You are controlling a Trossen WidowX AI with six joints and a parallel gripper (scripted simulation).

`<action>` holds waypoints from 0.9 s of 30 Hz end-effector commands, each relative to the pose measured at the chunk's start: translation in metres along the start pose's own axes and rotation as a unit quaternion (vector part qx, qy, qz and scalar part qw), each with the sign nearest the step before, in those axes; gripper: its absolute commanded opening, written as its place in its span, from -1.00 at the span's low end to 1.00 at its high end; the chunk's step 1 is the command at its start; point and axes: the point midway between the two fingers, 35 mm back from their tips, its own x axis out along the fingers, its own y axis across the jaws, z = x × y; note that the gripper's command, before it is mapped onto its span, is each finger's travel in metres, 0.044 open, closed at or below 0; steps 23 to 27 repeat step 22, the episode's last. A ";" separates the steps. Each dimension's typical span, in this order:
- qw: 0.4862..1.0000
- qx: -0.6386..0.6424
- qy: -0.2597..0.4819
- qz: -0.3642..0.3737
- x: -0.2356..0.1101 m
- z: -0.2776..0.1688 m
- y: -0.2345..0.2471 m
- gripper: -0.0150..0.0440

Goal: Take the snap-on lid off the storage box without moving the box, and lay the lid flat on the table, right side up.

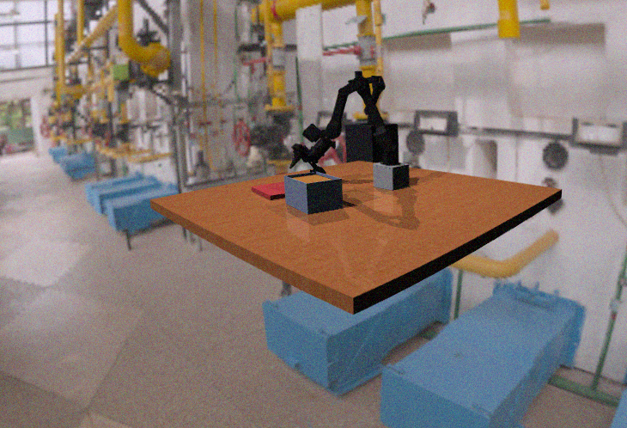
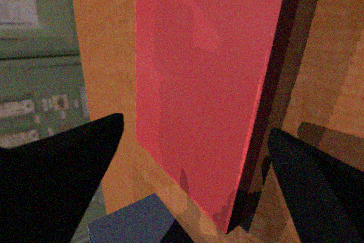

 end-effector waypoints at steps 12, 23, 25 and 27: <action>1.000 -0.002 0.001 0.000 -0.024 0.000 -0.020 1.00; 1.000 -0.002 0.001 0.000 -0.040 0.000 -0.033 1.00; 1.000 -0.002 0.001 0.000 -0.040 0.000 -0.033 1.00; 1.000 -0.002 0.001 0.000 -0.040 0.000 -0.033 1.00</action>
